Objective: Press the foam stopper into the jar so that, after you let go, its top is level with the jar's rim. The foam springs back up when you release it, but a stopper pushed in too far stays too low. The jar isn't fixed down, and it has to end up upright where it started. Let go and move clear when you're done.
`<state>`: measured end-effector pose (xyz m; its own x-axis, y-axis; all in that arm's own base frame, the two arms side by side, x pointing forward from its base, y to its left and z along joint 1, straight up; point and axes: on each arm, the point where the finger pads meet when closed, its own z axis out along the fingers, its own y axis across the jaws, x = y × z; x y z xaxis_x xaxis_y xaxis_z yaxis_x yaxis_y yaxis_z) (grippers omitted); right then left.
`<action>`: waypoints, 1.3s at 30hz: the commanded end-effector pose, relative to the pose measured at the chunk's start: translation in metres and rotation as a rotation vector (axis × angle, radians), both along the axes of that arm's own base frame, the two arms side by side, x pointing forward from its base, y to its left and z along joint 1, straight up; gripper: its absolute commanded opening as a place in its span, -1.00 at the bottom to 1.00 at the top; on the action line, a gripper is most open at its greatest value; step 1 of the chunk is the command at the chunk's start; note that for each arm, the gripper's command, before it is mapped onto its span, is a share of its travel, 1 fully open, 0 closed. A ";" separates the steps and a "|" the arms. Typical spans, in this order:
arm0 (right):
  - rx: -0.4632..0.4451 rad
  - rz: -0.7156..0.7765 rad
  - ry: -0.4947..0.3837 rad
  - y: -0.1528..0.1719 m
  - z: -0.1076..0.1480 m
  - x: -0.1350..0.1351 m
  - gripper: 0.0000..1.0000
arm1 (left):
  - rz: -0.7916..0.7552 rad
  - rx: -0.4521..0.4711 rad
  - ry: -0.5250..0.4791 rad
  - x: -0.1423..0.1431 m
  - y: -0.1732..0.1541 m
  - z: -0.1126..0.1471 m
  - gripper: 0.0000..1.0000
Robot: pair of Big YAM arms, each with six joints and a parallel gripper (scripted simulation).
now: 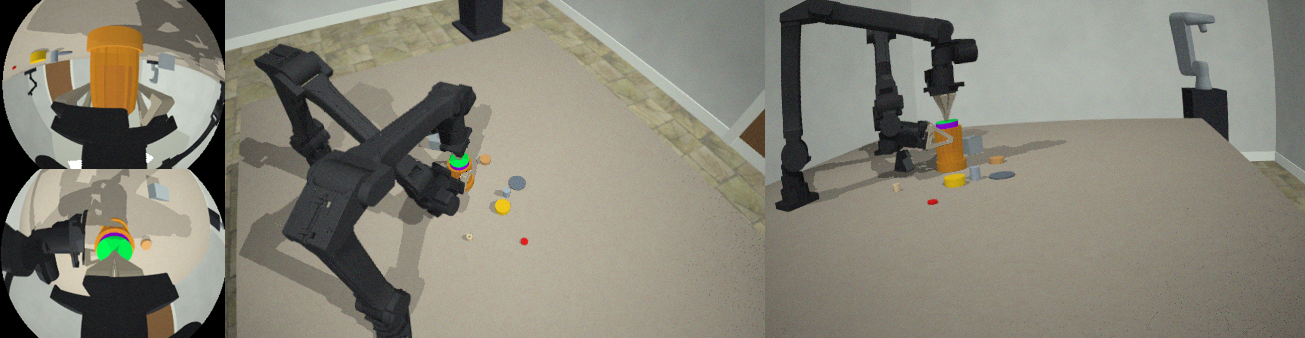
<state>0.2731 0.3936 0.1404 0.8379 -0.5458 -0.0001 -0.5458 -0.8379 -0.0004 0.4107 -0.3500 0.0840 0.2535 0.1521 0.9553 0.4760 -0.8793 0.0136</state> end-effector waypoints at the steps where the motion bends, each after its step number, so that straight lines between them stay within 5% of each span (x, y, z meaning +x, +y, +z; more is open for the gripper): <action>1: -0.009 -0.002 0.007 0.000 -0.011 0.006 -1.00 | -0.024 0.013 0.004 0.003 -0.016 0.013 0.28; 39: -0.013 -0.002 0.009 -0.001 -0.023 0.005 -1.00 | -0.024 0.013 0.004 0.003 -0.016 0.013 0.28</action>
<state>0.2733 0.3939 0.1346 0.8379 -0.5458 0.0002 -0.5458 -0.8379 -0.0087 0.4107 -0.3500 0.0840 0.2535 0.1521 0.9553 0.4760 -0.8793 0.0136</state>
